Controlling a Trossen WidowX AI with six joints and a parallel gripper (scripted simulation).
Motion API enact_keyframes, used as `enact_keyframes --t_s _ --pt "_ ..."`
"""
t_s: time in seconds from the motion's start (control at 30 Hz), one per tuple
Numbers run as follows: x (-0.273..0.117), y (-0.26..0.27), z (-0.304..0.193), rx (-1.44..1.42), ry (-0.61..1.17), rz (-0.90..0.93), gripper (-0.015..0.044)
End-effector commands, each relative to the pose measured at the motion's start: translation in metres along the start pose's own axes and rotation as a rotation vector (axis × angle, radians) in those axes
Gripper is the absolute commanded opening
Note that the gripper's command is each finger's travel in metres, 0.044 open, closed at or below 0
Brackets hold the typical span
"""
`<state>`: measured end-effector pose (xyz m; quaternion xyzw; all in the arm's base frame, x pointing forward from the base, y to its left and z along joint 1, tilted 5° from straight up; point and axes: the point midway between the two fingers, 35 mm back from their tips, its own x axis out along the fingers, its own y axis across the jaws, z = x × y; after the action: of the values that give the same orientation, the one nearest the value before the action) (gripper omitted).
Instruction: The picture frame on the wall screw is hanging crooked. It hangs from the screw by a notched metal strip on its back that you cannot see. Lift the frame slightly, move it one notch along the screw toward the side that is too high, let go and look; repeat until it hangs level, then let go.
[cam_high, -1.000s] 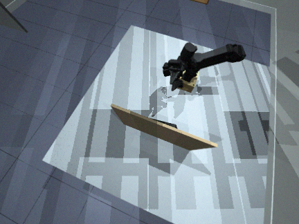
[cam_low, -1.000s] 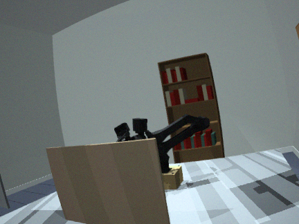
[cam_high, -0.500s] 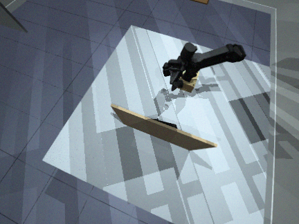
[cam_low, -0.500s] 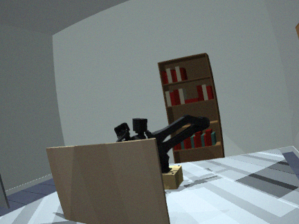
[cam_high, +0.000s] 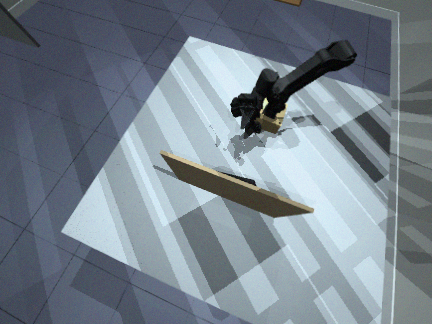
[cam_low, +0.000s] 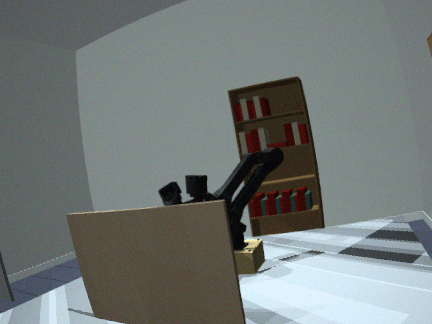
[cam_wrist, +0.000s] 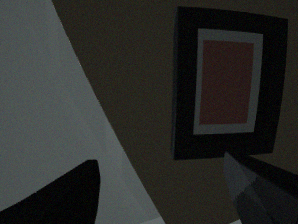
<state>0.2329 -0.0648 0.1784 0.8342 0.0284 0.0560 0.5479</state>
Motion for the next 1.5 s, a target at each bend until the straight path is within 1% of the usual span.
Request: enact_keyframes --t_s 0.0,0.27,0.6,0.67,0.77,0.93,1.47 --pt "0.013 -0.007 0.002 0.019 0.001 -0.001 0.0260" --pt "0.042 -0.032 0.000 0.049 0.006 -0.008 0.0260" --pt "0.044 -0.035 -0.001 0.052 0.007 -0.009 0.0260" --pt "0.049 -0.033 0.000 0.052 0.006 -0.008 0.0260" --pt "0.070 -0.031 0.001 0.053 0.004 -0.002 0.0260" --pt "0.122 -0.033 -0.001 0.058 0.000 0.012 0.0260" --pt "0.124 -0.033 -0.002 0.058 0.000 0.013 0.0260"
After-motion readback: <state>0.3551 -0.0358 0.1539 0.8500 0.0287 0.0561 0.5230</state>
